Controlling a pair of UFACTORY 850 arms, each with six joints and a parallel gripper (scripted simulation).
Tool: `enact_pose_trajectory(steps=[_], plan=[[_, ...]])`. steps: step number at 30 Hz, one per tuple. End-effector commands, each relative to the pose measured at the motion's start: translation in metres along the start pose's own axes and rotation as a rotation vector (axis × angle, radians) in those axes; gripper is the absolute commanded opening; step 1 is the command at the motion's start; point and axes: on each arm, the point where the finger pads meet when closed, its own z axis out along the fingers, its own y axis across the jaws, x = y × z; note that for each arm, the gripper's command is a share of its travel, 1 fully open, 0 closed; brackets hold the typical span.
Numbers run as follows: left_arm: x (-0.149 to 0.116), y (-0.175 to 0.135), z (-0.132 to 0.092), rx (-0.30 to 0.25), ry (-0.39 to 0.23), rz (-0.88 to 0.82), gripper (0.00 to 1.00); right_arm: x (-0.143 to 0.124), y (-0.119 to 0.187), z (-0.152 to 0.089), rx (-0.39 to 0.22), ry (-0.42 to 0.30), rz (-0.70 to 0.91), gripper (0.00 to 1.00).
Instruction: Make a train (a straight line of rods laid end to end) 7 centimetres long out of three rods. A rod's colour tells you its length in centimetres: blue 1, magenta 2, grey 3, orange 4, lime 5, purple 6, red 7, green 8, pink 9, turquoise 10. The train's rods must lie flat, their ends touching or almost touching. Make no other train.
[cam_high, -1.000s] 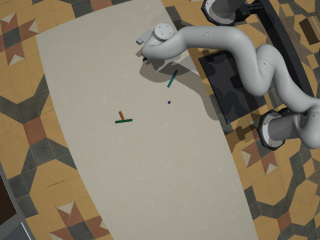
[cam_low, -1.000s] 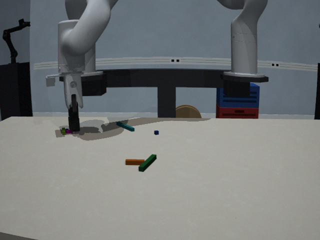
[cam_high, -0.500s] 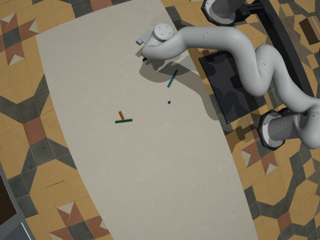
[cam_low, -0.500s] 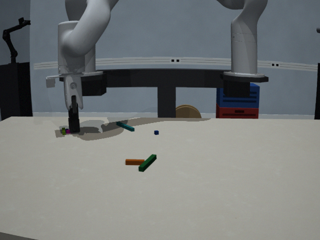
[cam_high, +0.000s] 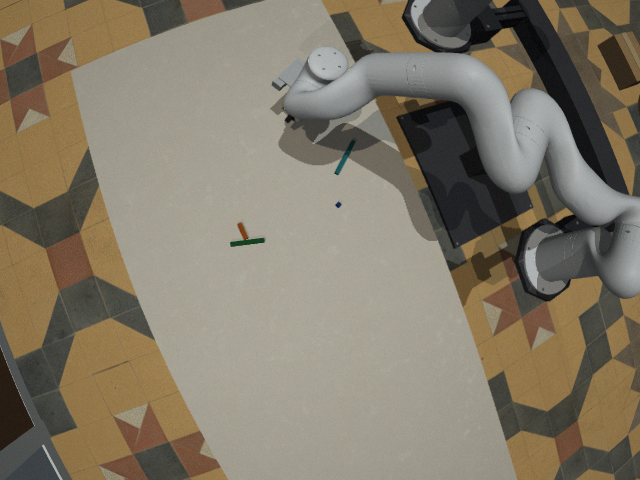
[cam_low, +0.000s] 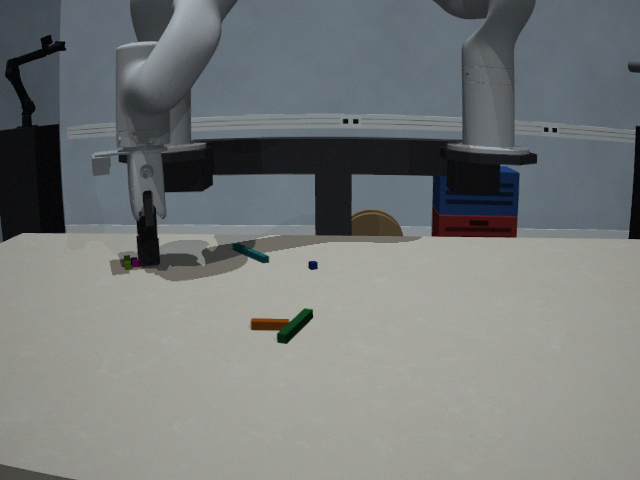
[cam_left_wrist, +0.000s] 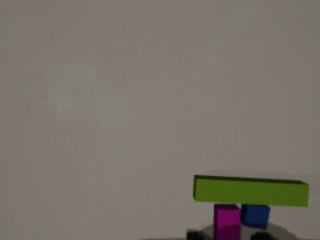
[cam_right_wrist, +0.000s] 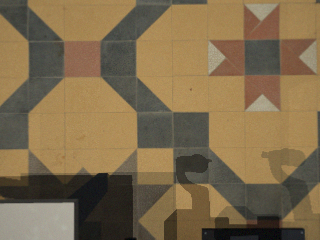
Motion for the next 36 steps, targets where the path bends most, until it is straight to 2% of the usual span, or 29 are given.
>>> enact_pose_trajectory(steps=[1,15,16,36], plan=[[0.0012,-0.0002,-0.0013,0.000,0.002,0.000,0.26,0.0005,0.0000,-0.0010,0.000,0.002,0.000,1.00],[0.0012,-0.0002,-0.0013,0.000,0.002,0.000,0.26,0.0005,0.0000,-0.0010,0.000,0.002,0.000,1.00],[0.0012,-0.0002,-0.0013,0.000,0.002,0.000,0.06,0.0005,0.0000,-0.0010,0.000,0.002,0.000,1.00],[0.0012,-0.0002,-0.0013,0.000,0.002,0.000,0.06,0.0005,0.0000,-0.0010,0.000,0.002,0.000,1.00]])
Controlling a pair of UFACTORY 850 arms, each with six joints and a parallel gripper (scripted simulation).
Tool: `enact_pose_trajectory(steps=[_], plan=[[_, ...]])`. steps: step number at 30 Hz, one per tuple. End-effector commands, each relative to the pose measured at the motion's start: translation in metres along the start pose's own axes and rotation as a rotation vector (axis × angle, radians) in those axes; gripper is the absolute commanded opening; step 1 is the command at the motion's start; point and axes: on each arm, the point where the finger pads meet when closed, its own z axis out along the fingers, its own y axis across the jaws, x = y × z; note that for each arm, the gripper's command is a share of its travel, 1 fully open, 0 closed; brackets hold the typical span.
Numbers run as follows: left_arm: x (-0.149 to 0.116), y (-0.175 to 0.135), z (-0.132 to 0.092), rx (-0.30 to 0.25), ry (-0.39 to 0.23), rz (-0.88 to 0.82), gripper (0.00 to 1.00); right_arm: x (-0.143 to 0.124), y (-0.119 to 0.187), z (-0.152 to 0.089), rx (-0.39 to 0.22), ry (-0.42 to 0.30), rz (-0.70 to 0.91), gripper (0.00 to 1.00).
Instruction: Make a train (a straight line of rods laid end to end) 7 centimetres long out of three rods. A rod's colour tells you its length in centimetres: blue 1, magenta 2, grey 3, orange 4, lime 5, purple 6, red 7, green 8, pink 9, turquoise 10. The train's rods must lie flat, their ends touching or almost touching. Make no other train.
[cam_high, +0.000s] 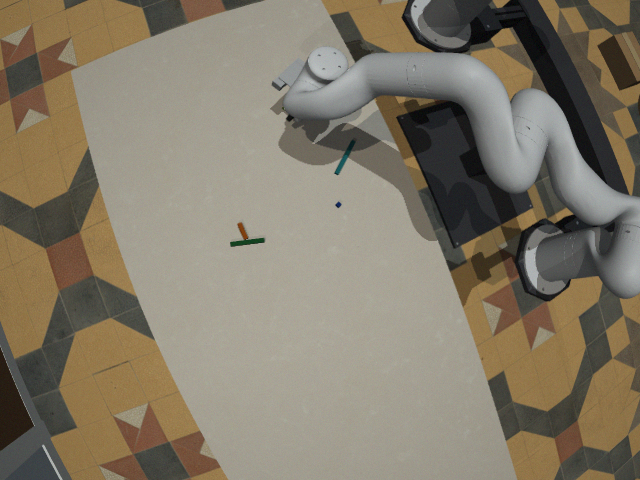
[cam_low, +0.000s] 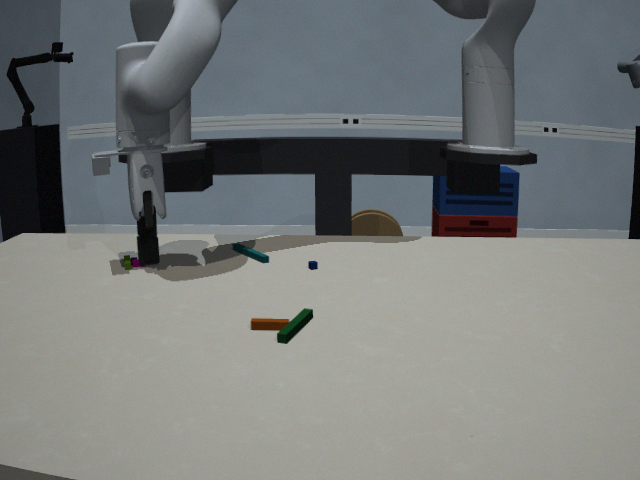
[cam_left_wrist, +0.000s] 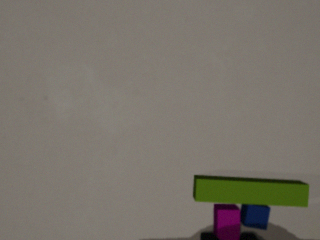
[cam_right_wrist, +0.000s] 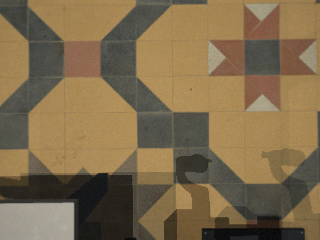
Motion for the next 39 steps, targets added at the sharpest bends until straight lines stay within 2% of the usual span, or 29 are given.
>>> enact_pose_trajectory(steps=[1,15,22,33,39], plan=[[0.001,0.000,-0.001,0.000,0.002,0.000,0.06,0.000,0.000,-0.001,0.000,0.002,0.000,1.00],[0.001,0.000,-0.002,0.000,0.002,0.000,0.06,0.000,0.000,-0.001,0.000,0.002,0.000,1.00],[0.001,0.000,-0.015,0.000,0.002,0.000,0.06,0.000,0.000,-0.001,0.000,0.002,0.000,1.00],[0.001,0.000,-0.090,0.000,0.002,0.000,0.06,0.000,0.000,-0.001,0.000,0.002,0.000,1.00],[0.001,0.000,-0.101,0.000,0.002,0.000,0.06,0.000,0.000,-0.001,0.000,0.002,0.000,1.00]])
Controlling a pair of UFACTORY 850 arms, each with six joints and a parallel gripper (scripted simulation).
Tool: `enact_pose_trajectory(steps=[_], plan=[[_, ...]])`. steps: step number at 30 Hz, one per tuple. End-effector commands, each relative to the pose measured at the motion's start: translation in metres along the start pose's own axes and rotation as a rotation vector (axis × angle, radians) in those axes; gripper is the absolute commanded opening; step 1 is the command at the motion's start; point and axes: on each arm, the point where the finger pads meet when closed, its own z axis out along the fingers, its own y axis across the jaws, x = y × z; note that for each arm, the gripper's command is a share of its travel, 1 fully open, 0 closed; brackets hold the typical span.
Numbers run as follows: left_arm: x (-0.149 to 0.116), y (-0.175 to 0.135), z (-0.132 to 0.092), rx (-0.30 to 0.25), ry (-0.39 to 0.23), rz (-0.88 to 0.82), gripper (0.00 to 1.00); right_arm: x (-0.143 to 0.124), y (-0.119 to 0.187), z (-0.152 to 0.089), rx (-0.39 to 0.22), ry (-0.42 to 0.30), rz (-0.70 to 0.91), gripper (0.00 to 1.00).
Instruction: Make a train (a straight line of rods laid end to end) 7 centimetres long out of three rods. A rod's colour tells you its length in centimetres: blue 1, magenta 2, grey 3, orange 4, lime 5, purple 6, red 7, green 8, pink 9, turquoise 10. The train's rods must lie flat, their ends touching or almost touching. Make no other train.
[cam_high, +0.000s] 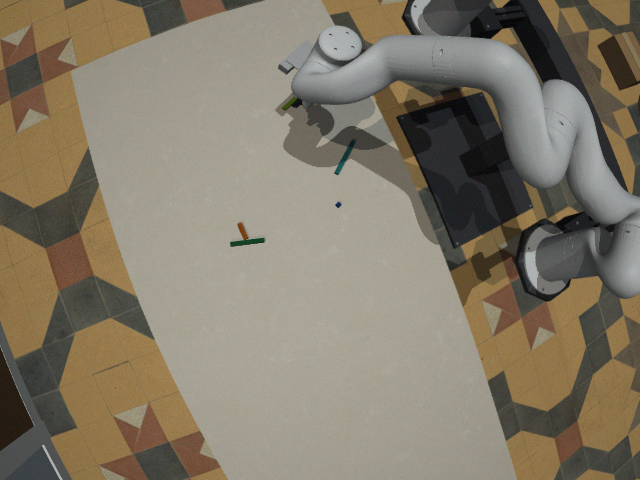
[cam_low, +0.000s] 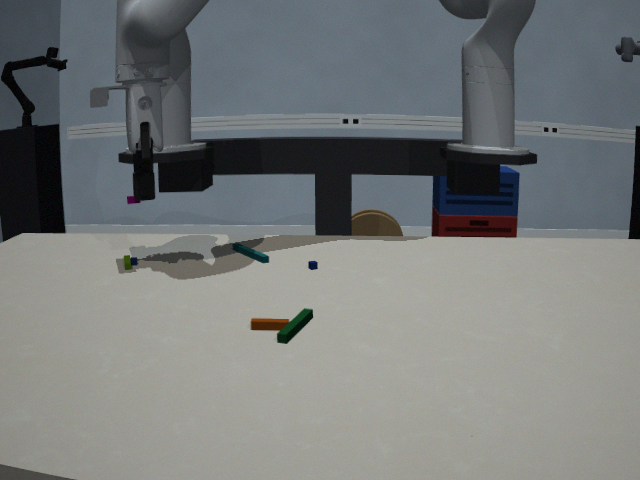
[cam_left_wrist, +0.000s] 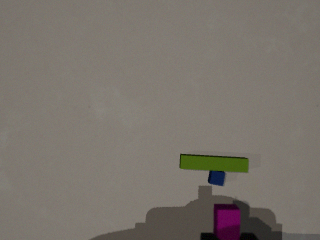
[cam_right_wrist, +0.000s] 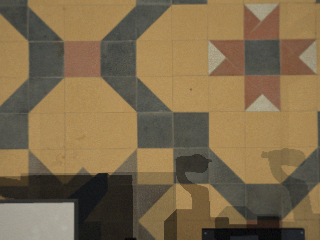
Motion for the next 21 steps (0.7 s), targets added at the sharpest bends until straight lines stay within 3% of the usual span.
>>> enact_pose_trajectory(steps=[1,17,21], plan=[[0.0001,0.0000,-0.0029,0.000,0.001,0.000,0.06,0.0005,0.0000,-0.0010,0.000,0.002,0.000,1.00],[-0.0014,-0.0017,-0.0029,0.000,0.001,-0.033,0.06,0.0005,0.0000,-0.0010,0.000,0.002,0.000,1.00],[-0.0053,-0.0059,-0.0027,0.000,0.001,-0.116,0.06,0.0005,0.0000,-0.0010,0.000,0.002,0.000,1.00]])
